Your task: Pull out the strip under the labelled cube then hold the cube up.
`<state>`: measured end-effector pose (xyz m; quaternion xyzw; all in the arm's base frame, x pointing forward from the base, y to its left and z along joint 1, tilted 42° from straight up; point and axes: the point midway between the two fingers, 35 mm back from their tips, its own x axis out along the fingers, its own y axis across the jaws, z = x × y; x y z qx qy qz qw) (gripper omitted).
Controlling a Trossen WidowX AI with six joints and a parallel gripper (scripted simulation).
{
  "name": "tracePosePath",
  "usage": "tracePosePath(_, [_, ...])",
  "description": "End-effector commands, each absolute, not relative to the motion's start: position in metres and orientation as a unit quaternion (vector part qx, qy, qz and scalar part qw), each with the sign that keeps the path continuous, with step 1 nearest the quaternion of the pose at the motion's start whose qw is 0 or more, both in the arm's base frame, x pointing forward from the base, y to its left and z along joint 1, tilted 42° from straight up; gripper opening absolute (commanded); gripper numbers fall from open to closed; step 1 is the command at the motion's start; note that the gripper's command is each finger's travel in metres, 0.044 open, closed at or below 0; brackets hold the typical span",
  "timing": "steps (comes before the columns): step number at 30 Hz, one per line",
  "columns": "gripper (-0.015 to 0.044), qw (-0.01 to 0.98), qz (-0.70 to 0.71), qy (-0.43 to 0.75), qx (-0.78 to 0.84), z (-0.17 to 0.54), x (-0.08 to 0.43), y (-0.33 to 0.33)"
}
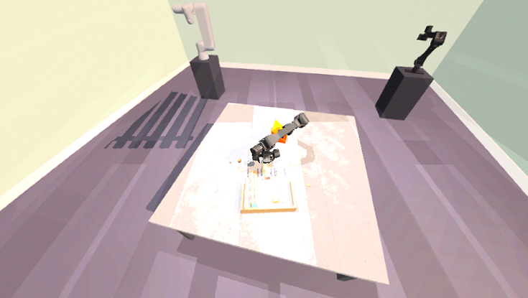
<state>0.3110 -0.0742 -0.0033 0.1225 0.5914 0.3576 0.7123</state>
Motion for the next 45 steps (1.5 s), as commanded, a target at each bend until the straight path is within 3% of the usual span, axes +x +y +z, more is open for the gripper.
tracePosePath(1, [0.0440, 0.714, 0.357, 0.590, 0.123, 0.002, 0.325, -0.073])
tracePosePath(26, [0.0440, 0.715, 0.357, 0.588, 0.123, 0.033, 0.405, -0.063])
tracePosePath(33, [0.0256, 0.715, 0.357, 0.588, 0.123, 0.026, 0.406, -0.057])
tracePosePath(45, [0.0250, 0.716, 0.357, 0.588, 0.123, 0.012, 0.408, -0.045])
